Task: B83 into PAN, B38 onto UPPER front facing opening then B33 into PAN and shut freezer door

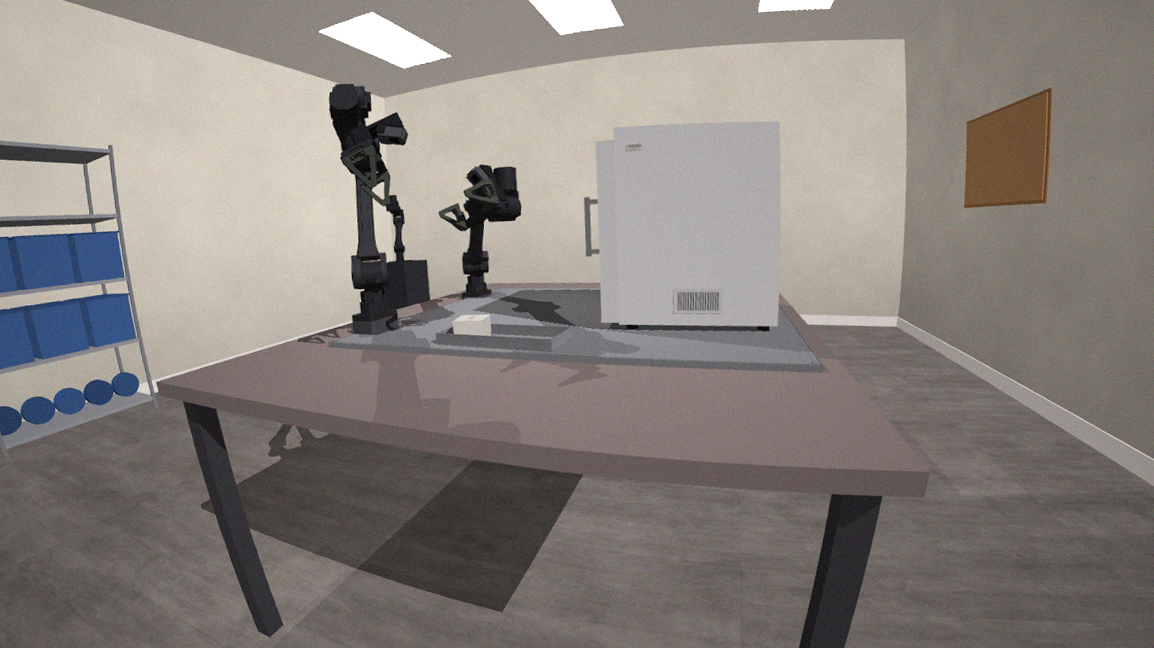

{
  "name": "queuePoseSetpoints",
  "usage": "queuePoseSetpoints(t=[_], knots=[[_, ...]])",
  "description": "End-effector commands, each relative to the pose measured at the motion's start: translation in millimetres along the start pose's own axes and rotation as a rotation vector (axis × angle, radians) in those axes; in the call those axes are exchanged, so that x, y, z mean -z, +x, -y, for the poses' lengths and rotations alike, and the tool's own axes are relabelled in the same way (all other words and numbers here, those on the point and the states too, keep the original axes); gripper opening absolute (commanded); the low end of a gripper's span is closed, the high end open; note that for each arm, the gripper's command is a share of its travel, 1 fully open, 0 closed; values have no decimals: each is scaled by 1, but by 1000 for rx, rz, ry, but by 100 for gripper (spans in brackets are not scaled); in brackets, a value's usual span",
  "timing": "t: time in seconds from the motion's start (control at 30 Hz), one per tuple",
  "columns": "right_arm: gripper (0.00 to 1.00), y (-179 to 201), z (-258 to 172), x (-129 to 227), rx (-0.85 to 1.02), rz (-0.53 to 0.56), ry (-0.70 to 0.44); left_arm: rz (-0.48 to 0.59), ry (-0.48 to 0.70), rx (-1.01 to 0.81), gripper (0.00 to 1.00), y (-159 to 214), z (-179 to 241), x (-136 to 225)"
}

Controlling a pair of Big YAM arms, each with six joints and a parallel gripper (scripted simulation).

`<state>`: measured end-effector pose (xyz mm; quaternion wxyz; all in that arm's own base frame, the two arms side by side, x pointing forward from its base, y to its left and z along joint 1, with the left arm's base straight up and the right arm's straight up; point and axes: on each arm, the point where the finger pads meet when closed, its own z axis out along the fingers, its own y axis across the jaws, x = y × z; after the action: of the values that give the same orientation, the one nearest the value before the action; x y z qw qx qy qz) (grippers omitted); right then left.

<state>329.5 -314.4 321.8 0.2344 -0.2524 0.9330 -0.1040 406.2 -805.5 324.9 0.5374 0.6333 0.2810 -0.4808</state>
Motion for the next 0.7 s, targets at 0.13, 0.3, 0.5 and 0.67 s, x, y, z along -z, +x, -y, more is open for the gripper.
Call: queuePoseSetpoints(t=[0.13,0.3,0.5,0.67], knots=[[100,-2,3,4,3,4,11,12,-6,-17,100,-13,-5,0],[100,-2,3,4,3,4,11,12,-6,-17,100,-13,-5,0],[100,-2,3,4,3,4,11,12,-6,-17,100,-13,-5,0],[30,-25,-7,2,-10,21,48,57,-79,-80,0,-55,-16,8]])
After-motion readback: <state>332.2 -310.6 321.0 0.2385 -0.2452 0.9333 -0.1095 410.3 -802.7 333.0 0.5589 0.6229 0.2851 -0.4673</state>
